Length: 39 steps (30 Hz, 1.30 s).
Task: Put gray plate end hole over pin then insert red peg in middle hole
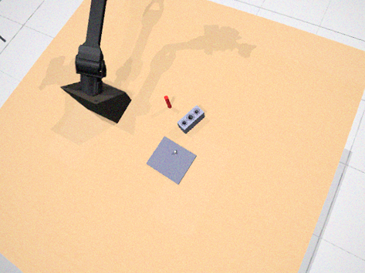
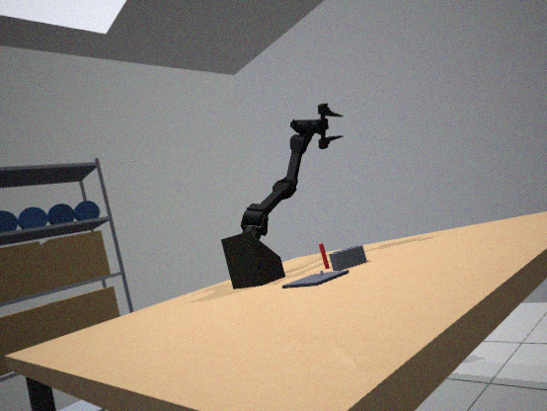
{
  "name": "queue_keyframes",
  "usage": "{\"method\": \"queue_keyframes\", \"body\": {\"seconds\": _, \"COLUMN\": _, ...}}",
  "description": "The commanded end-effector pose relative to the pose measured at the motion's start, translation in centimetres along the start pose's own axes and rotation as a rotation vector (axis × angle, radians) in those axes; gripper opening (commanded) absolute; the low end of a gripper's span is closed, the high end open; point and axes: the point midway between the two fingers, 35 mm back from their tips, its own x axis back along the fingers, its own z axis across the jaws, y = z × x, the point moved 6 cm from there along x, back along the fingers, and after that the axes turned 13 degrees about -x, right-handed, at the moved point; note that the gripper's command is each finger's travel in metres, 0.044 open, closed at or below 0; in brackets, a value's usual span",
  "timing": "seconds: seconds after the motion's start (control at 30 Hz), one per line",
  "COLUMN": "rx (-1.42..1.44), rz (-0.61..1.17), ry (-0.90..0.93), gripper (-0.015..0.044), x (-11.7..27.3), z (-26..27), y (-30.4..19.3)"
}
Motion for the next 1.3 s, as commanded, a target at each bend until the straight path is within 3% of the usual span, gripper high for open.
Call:
{"method": "queue_keyframes", "body": {"seconds": 0.0, "rx": 0.0, "rz": 0.0, "ry": 0.0, "gripper": 0.0426, "x": 0.0, "z": 0.0, "y": 0.0}}
{"method": "queue_keyframes", "body": {"seconds": 0.4, "rx": -0.192, "rz": -0.081, "ry": -0.077, "gripper": 0.044, "x": -1.0, "z": -10.3, "y": -5.2}}
{"method": "queue_keyframes", "body": {"seconds": 0.7, "rx": -0.306, "rz": -0.017, "ry": -0.086, "gripper": 0.044, "x": -4.9, "z": -18.1, "y": -14.5}}
{"method": "queue_keyframes", "body": {"seconds": 1.0, "rx": -0.376, "rz": 0.112, "ry": -0.045, "gripper": 0.044, "x": -10.0, "z": -20.8, "y": -23.2}}
{"method": "queue_keyframes", "body": {"seconds": 1.27, "rx": -0.411, "rz": 0.299, "ry": 0.08, "gripper": 0.044, "x": -14.7, "z": -19.7, "y": -33.0}}
